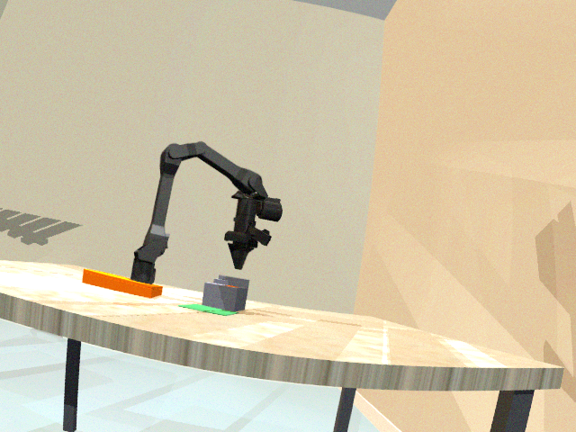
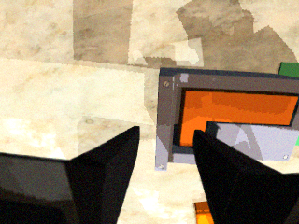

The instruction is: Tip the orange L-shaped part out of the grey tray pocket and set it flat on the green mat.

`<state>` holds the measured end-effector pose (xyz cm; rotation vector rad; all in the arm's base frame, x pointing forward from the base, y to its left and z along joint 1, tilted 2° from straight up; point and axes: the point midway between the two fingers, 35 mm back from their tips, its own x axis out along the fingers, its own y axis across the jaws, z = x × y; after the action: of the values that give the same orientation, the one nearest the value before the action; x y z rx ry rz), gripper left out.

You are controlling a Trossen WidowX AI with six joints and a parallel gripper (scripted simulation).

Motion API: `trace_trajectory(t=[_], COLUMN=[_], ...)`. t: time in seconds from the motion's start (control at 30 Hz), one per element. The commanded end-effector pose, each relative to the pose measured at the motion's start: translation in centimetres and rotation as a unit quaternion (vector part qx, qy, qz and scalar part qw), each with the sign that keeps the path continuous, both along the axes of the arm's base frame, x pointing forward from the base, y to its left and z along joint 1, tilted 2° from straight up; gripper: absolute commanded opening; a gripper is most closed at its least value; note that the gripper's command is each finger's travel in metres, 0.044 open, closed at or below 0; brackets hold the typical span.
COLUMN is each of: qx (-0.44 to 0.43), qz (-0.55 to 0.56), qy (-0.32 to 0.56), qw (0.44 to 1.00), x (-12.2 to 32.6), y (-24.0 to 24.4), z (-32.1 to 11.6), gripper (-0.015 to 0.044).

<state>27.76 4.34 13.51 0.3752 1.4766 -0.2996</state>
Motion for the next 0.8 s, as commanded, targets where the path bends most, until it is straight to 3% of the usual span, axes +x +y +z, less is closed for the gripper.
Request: trace_trajectory(t=[0.0,0.77], qx=[0.0,0.0], qz=[0.002,0.002], qy=[0.01,0.01], qw=[1.0,1.0], x=[-0.2,-0.1], y=[0.1,0.2], z=[-3.6,-6.8], gripper=[0.018,0.018])
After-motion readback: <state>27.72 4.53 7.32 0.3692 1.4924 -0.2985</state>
